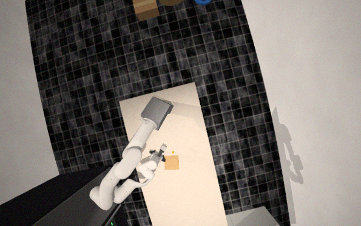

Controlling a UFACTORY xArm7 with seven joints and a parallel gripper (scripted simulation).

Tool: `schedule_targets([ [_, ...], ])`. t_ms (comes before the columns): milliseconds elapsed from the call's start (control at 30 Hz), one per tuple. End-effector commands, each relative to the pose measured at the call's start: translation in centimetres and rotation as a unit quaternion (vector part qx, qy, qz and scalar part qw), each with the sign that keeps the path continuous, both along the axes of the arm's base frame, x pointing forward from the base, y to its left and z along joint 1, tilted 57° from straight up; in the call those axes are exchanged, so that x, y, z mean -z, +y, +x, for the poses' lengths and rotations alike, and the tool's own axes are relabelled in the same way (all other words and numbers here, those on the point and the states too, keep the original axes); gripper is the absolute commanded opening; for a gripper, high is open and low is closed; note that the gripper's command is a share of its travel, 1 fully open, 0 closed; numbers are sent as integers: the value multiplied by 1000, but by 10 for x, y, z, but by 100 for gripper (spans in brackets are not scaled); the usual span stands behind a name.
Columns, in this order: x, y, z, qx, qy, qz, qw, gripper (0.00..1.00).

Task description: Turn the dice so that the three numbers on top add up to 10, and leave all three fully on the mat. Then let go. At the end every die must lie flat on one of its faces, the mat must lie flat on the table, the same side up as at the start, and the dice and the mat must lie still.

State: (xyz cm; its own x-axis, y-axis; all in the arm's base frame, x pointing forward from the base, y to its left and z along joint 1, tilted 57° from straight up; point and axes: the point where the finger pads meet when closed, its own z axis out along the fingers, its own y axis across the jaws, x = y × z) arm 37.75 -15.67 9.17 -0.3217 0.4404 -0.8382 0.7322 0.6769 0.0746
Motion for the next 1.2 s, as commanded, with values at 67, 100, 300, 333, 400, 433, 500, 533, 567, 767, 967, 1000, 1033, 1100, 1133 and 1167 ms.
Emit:
schedule_targets([
  [67, 0, 1, 0, -1, 0, 0, 1000, 100],
  [100, 0, 1, 0, -1, 0, 0, 1000, 100],
  [300, 0, 1, 0, -1, 0, 0, 1000, 100],
  [333, 0, 1, 0, -1, 0, 0, 1000, 100],
  [400, 0, 1, 0, -1, 0, 0, 1000, 100],
  [433, 0, 1, 0, -1, 0, 0, 1000, 100],
  [500, 0, 1, 0, -1, 0, 0, 1000, 100],
  [533, 0, 1, 0, -1, 0, 0, 1000, 100],
  [567, 0, 1, 0, -1, 0, 0, 1000, 100],
  [767, 2, 4, 1, -1, 0, 0, 1000, 100],
  [967, 20, 30, 10, -1, 0, 0, 1000, 100],
  [1000, 25, 37, 13, -1, 0, 0, 1000, 100],
  [1033, 30, 44, 15, -1, 0, 0, 1000, 100],
  [1100, 39, 58, 20, -1, 0, 0, 1000, 100],
  [1133, 44, 65, 23, -1, 0, 0, 1000, 100],
  [1167, 49, 72, 25, -1, 0, 0, 1000, 100],
])
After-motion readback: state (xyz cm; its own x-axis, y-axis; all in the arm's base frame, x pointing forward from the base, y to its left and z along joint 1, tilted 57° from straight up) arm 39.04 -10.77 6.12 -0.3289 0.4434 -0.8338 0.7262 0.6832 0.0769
